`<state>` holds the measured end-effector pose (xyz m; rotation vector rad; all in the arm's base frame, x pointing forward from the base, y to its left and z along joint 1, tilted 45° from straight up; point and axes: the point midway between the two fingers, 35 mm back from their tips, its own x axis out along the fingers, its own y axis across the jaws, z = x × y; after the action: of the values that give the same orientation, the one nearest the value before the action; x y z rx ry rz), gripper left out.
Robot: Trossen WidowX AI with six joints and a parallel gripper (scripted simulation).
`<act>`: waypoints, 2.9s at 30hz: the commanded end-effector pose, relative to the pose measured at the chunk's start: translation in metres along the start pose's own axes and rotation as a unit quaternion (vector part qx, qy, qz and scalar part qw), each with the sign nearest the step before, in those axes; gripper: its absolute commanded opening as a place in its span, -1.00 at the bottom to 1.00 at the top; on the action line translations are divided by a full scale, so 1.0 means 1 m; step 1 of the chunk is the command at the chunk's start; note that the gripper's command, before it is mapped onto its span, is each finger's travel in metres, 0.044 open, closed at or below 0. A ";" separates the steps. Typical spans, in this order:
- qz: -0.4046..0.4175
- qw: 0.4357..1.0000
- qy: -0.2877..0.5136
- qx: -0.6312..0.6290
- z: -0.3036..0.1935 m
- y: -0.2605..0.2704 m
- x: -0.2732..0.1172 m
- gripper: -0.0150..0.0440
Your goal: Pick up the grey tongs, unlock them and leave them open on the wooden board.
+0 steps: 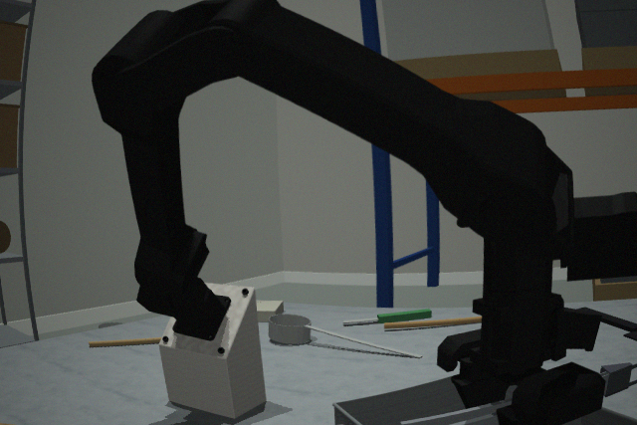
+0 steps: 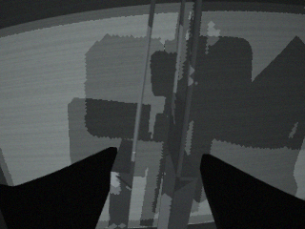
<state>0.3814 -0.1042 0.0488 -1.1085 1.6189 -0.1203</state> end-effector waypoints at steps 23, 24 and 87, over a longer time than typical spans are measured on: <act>0.000 1.000 0.000 0.000 0.000 0.000 0.000 -0.74; 0.000 1.000 0.000 0.000 0.000 0.000 0.000 -0.83; -0.008 0.867 0.006 0.498 -0.263 -0.110 -0.083 -1.00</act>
<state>0.2337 -0.2262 0.2675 -0.3219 1.2871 -0.8578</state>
